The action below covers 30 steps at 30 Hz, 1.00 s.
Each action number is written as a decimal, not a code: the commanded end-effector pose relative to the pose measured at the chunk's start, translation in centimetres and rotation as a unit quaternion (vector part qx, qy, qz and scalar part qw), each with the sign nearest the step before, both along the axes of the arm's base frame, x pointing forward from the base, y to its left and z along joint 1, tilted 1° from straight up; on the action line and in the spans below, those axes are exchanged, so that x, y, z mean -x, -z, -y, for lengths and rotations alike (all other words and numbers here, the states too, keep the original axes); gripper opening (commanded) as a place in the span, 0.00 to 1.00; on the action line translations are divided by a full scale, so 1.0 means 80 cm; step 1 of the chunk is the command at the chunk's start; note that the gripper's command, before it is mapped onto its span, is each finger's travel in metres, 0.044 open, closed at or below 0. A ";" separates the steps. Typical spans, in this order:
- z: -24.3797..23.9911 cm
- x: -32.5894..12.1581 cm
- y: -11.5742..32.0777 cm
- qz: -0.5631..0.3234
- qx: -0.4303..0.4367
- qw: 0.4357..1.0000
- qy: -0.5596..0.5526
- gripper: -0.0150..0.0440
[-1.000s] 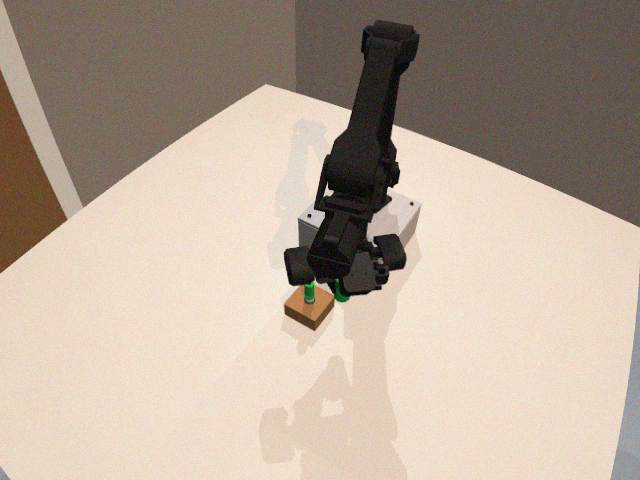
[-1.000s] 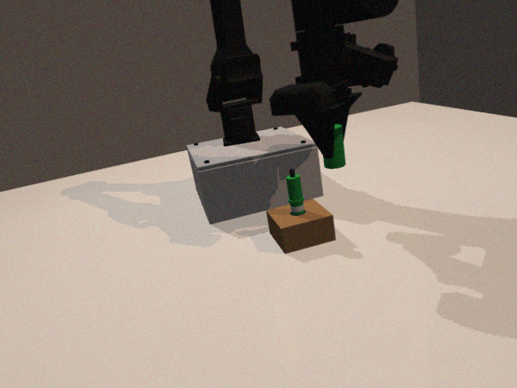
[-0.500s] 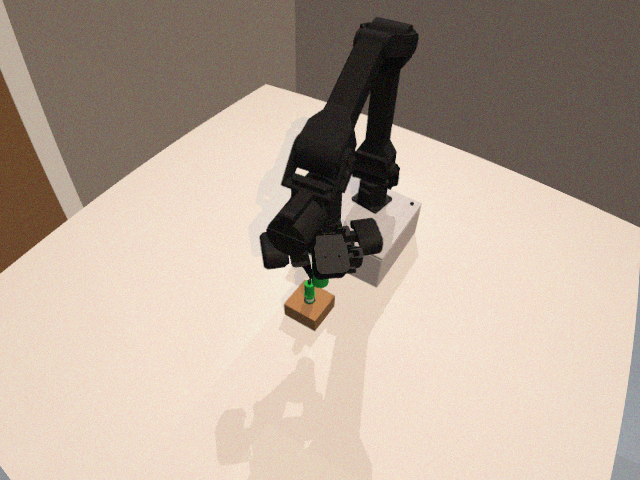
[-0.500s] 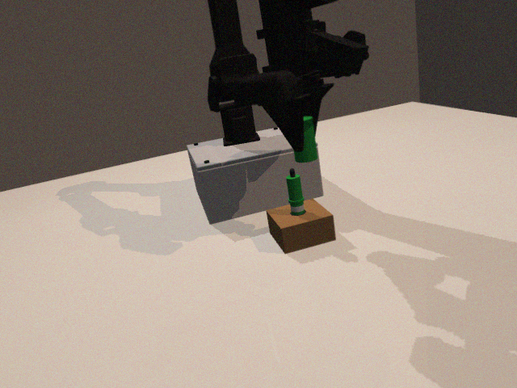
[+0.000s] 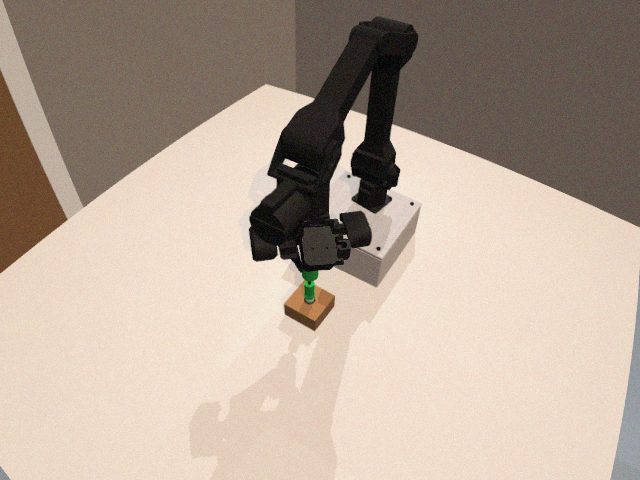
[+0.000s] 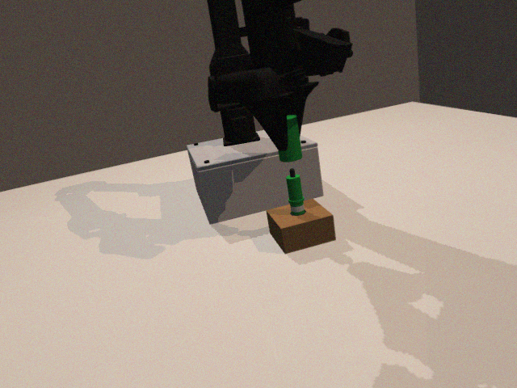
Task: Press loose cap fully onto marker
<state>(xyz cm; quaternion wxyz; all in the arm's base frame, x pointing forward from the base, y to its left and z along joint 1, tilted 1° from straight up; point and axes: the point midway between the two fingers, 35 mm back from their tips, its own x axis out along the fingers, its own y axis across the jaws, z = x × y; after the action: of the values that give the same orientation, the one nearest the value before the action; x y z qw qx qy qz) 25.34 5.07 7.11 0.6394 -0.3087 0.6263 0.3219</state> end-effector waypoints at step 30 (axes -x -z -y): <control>0.000 -0.002 0.063 0.001 0.002 1.000 -0.002 0.25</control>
<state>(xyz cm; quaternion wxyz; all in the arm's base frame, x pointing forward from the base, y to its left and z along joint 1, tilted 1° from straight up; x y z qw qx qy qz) 25.51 5.11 2.60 0.6392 -0.3106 0.6257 0.3217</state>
